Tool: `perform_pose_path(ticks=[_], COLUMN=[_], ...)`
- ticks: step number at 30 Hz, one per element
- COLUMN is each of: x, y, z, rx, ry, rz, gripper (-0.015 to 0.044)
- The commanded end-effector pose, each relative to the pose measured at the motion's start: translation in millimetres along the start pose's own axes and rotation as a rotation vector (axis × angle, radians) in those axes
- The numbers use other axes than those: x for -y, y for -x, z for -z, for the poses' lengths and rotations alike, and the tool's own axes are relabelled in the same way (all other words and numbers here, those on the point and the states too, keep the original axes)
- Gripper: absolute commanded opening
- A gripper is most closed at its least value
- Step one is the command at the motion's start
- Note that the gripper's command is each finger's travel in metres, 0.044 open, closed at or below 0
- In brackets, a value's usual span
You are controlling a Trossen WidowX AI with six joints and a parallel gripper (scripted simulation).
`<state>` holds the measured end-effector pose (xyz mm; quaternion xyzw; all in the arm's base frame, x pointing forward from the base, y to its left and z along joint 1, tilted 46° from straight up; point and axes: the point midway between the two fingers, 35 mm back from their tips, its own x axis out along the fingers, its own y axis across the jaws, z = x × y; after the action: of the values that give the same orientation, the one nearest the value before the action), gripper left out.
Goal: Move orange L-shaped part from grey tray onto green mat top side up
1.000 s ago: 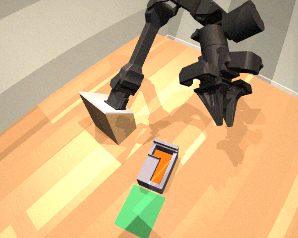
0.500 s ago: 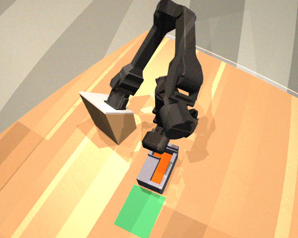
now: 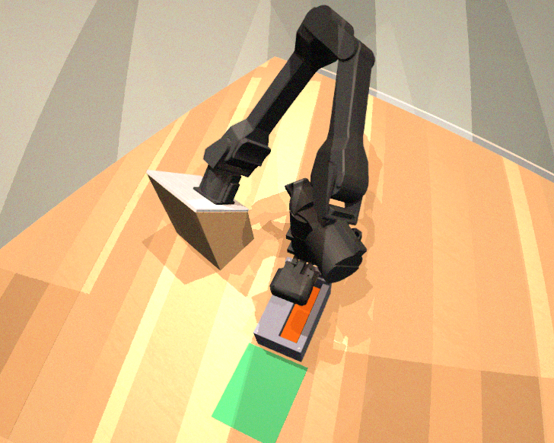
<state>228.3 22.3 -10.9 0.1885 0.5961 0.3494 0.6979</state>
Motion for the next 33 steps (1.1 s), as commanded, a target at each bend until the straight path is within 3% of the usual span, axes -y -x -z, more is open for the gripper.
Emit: perform_pose_path(ticks=[1, 33], x=[0.8, 0.3], y=[-2.9, -38.8], z=[-1.2, -1.4], rx=[0.013, 0.013], ry=[-0.007, -0.007], rz=[0.000, -0.002], gripper=[0.0180, 0.0180])
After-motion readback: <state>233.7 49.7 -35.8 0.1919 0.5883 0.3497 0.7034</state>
